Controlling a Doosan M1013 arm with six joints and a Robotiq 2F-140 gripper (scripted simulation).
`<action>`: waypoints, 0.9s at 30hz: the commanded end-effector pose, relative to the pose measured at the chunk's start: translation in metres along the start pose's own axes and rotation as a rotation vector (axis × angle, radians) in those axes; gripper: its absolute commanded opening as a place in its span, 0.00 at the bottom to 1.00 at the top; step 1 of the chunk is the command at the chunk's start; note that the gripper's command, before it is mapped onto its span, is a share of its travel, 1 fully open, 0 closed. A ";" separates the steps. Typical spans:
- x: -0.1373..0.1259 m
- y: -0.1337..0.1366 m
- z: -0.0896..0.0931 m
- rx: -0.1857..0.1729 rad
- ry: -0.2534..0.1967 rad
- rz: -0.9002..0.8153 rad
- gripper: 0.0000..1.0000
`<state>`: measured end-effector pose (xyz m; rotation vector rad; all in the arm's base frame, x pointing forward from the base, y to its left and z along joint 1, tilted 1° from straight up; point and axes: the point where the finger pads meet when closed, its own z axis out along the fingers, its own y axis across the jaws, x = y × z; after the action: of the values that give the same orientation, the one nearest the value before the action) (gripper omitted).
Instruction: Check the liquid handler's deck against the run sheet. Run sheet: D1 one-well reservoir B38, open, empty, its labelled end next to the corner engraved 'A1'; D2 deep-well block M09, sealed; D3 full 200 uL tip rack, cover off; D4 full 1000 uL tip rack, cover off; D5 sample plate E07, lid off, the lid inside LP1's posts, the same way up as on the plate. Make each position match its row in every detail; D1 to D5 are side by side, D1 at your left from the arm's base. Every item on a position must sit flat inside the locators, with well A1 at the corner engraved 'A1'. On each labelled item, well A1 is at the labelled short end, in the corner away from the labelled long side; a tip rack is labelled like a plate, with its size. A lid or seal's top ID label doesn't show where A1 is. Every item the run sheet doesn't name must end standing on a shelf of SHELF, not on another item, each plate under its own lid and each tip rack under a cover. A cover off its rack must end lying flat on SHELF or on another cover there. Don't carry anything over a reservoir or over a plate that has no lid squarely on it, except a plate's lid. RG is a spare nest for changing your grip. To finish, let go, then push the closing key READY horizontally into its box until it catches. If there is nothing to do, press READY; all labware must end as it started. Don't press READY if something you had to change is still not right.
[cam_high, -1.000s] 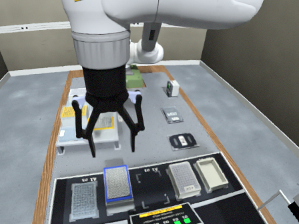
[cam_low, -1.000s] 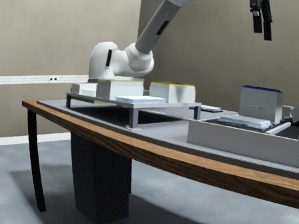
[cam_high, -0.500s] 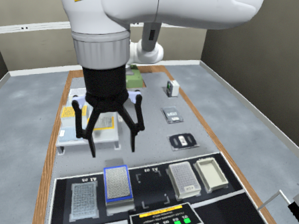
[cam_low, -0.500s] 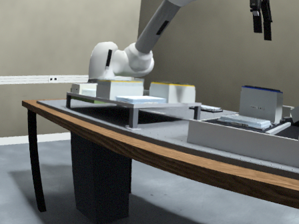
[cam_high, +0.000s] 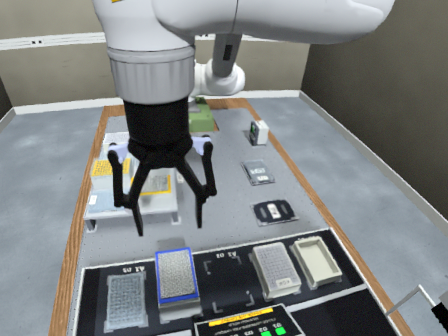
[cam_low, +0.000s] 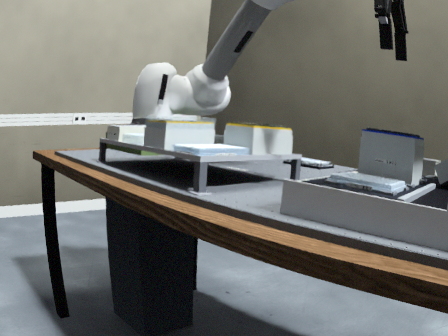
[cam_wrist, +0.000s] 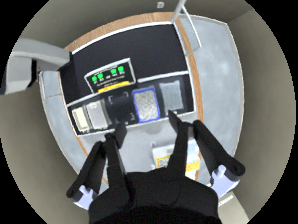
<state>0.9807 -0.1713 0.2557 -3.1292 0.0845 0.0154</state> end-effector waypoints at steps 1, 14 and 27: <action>-0.001 0.000 -0.007 -0.001 0.002 0.004 0.66; -0.060 0.005 0.007 -0.001 0.006 0.249 0.66; -0.083 0.004 0.012 -0.001 0.006 0.487 0.66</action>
<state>0.8993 -0.1678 0.2442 -3.0466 0.7284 0.0233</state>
